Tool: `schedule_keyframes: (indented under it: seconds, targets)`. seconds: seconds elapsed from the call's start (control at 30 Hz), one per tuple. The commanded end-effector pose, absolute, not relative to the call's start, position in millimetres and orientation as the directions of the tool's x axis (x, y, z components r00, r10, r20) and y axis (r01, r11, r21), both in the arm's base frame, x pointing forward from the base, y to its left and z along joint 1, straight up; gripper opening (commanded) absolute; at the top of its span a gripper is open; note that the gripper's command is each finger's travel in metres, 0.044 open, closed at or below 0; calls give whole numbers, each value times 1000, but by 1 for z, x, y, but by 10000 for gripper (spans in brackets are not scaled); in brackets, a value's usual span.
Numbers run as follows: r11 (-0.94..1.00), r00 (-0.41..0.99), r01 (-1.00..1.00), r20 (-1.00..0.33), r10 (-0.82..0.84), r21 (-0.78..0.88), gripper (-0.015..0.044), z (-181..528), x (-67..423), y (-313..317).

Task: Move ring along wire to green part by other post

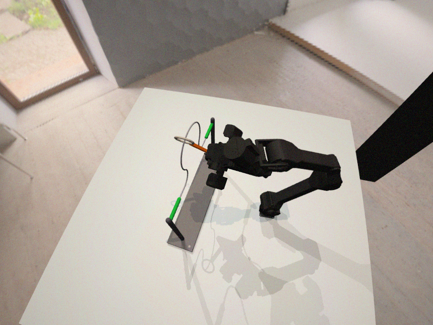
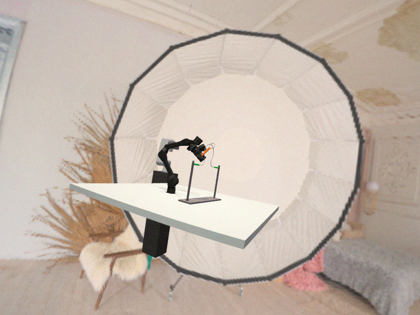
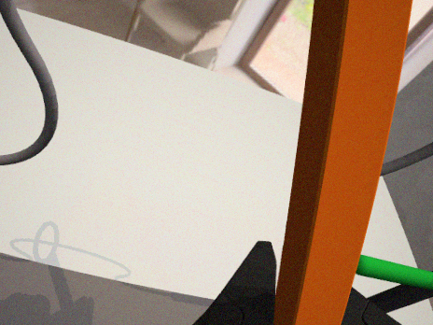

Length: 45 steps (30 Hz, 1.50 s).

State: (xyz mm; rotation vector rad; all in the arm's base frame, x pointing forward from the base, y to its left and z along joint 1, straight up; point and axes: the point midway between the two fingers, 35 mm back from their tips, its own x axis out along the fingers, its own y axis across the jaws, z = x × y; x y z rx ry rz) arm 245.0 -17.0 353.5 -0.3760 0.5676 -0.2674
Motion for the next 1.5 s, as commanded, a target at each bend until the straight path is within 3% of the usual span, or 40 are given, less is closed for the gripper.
schedule_keyframes:
  seconds: [0.0,1.47]
  targets:
    - [873,810,146,-451,-375,-465,-150,355,245,-20]
    - [448,790,118,-190,-583,-886,-150,372,243,-38]
